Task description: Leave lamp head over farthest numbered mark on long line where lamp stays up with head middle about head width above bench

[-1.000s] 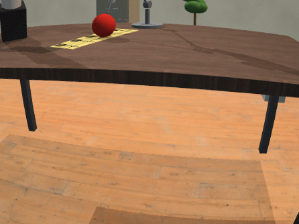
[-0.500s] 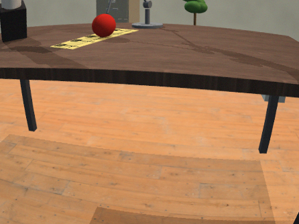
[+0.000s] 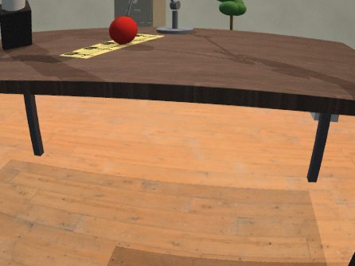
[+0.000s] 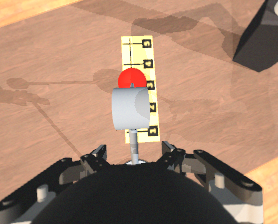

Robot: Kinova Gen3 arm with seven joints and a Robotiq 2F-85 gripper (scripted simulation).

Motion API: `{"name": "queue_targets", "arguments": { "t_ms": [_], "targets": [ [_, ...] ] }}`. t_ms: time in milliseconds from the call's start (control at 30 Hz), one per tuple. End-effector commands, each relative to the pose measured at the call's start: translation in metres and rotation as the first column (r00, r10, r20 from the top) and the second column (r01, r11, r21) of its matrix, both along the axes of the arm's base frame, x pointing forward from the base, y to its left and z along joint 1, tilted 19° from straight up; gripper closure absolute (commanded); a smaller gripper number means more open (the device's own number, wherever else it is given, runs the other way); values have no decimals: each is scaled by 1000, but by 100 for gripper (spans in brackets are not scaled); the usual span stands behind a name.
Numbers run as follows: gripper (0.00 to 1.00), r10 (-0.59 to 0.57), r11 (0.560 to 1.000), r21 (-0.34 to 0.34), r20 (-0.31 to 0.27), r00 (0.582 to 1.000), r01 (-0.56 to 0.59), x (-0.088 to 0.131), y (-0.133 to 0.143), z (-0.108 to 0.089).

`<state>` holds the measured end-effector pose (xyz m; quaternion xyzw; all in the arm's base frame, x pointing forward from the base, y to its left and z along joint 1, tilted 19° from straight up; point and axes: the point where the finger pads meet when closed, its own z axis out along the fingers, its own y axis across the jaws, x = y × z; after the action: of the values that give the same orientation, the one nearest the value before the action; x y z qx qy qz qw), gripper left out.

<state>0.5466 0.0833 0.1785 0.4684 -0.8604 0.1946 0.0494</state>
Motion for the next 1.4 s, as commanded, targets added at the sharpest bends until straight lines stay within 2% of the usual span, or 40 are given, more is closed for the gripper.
{"name": "queue_targets", "arguments": {
  "t_ms": [0, 1033, 1367],
  "targets": [
    [100, 1, 1000, 1, 2, 1000, -1, 0, 0, 1],
    [100, 1, 1000, 1, 3, 1000, -1, 0, 1, 2],
    [100, 1, 1000, 1, 2, 1000, -1, 5, 15, 11]
  ]
}}
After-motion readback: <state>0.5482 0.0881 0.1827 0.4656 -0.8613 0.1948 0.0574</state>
